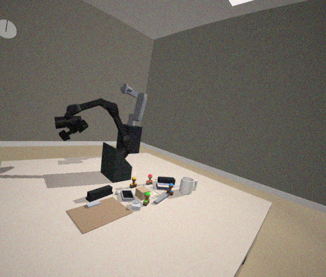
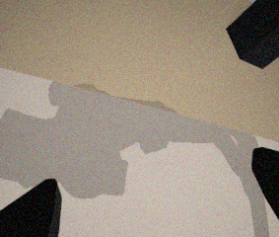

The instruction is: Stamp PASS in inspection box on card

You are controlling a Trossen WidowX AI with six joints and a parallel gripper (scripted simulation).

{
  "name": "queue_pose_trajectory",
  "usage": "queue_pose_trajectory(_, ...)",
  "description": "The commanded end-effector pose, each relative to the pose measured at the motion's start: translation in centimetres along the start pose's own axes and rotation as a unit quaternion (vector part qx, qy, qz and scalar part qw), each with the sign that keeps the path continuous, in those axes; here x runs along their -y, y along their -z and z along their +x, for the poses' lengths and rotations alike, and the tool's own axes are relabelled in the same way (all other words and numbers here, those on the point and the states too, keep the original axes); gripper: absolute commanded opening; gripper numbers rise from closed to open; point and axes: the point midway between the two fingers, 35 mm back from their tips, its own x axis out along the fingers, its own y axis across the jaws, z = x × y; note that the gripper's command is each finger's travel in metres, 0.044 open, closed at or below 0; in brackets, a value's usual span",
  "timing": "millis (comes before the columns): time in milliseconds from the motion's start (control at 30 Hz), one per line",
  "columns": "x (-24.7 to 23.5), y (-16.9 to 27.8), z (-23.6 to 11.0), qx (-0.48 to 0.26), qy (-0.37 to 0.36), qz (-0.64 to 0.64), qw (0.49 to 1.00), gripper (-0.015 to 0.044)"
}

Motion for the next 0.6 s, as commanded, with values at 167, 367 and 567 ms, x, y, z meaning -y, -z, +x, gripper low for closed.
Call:
queue_pose_trajectory(167, -0.7, 0.7, -2.9, 0.02, -0.021, -0.041, 0.999, 0.0243)
queue_pose_trajectory(367, -1.8, 2.6, -8.4, 0.055, -0.063, -0.104, 0.991, 0.0227)
queue_pose_trajectory(567, -3.1, 5.4, -12.8, 0.064, -0.115, -0.175, 0.976, 0.0227)
